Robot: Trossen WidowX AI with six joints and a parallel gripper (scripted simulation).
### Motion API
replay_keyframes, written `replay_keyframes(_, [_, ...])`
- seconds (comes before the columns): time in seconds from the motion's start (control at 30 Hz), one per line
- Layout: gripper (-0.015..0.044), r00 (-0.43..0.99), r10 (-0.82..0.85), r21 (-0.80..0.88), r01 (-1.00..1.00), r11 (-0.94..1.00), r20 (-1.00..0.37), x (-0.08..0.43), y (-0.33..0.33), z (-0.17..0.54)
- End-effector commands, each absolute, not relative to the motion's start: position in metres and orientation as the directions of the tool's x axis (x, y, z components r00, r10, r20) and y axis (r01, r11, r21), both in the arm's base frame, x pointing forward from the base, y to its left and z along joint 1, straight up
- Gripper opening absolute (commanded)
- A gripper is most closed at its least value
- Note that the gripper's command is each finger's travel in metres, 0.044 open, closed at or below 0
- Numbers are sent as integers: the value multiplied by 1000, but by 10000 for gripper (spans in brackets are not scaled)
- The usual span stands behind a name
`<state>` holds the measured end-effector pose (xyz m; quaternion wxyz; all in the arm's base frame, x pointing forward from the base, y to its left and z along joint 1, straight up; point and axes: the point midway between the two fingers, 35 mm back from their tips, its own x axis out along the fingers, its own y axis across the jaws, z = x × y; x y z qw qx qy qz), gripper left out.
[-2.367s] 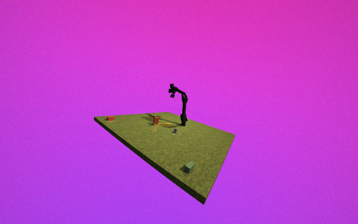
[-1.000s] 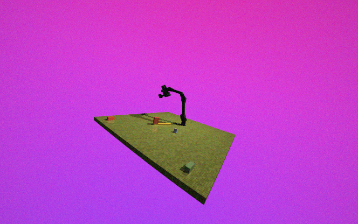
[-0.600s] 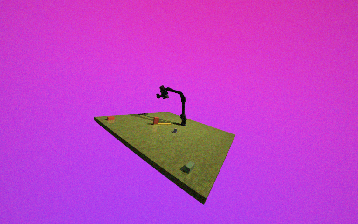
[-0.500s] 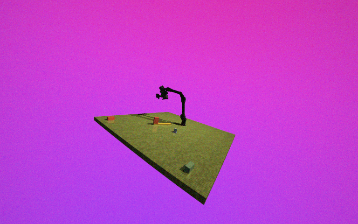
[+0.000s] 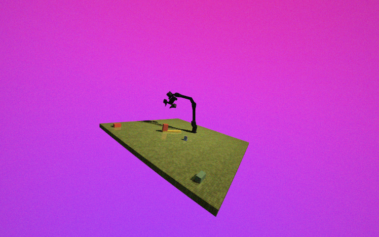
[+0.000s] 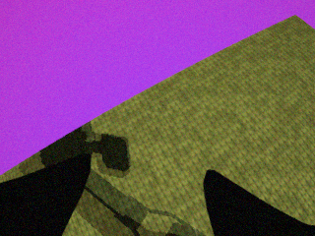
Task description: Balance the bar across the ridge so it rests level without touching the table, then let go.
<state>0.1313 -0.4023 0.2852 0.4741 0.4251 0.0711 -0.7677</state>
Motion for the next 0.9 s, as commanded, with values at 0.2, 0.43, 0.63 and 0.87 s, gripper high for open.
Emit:
replay_keyframes(0.2, [315, -99, -610, 401, 669, -626, -786, 169, -378, 267])
replay_keyframes(0.43, [315, -47, -560, 441, 564, -698, -827, 194, -357, 256])
replay_keyframes(0.63, [315, -9, -511, 449, 467, -762, -859, 213, -338, 247])
replay_keyframes(0.87, [315, 27, -448, 429, 343, -836, -894, 233, -313, 237])
